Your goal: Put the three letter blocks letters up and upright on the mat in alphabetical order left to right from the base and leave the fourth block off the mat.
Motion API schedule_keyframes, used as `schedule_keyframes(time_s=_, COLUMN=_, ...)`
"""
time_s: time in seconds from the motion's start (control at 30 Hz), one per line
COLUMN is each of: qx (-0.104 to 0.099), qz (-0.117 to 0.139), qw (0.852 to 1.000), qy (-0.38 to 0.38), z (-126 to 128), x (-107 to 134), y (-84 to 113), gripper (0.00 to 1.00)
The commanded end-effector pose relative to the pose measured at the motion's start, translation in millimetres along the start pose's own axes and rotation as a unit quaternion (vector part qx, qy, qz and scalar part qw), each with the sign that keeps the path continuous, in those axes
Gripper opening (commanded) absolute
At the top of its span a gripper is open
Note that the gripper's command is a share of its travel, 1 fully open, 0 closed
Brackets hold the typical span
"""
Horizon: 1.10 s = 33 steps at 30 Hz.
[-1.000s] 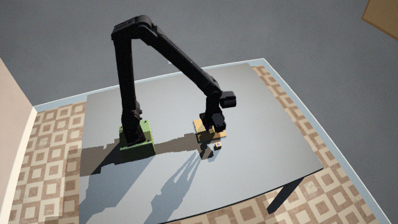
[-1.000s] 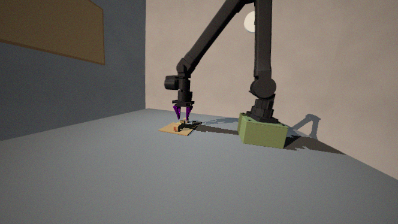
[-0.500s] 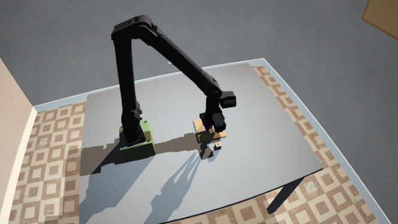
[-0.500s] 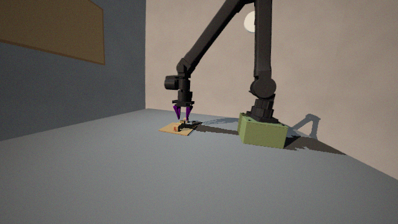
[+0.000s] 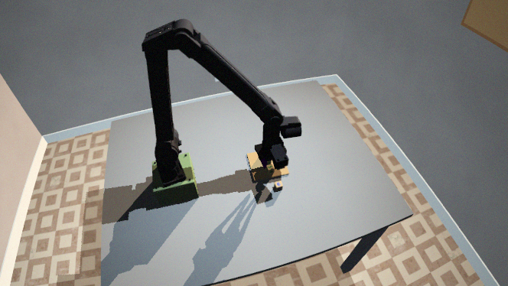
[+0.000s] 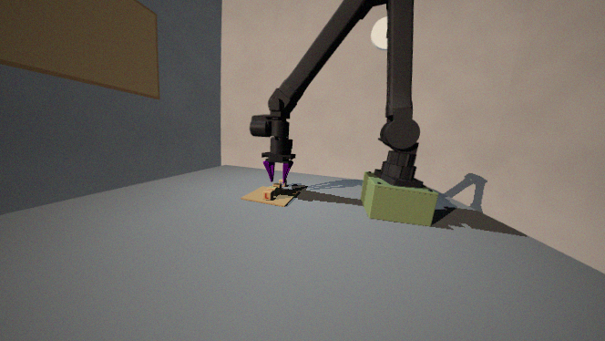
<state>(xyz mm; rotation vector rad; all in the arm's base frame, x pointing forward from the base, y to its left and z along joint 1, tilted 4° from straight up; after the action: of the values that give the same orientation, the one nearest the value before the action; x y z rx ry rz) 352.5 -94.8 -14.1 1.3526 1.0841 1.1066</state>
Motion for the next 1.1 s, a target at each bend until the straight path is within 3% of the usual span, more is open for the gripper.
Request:
schedule_keyframes(time_s=0.0, qx=-0.029, qz=-0.004, qw=1.0, qy=0.0, z=26.4, x=0.9, y=14.8, gripper=0.43)
schedule_keyframes(time_s=0.57, qx=-0.029, qz=-0.004, qw=1.0, qy=0.0, z=26.5, x=0.9, y=14.3, gripper=0.43)
schedule_keyframes(time_s=0.87, qx=-0.026, qz=-0.003, qw=1.0, qy=-0.001, z=25.9, x=0.9, y=0.0, gripper=0.43)
schedule_keyframes(time_s=1.07, qx=-0.008, qz=-0.001, qw=1.0, qy=-0.002, z=7.6, x=2.3, y=-20.8, gripper=0.43)
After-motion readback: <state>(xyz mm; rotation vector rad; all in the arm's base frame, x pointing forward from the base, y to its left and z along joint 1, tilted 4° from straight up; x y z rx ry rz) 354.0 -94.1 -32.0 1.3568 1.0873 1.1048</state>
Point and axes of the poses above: the point where the finger pads meet when closed, its own y axis back along the fingers, its own z axis across the jaws, x = y × z, the point moved 5 cm from there along y, back along the fingers, and after that the axes turned 1 degree about -y, right-handed, at the moved point
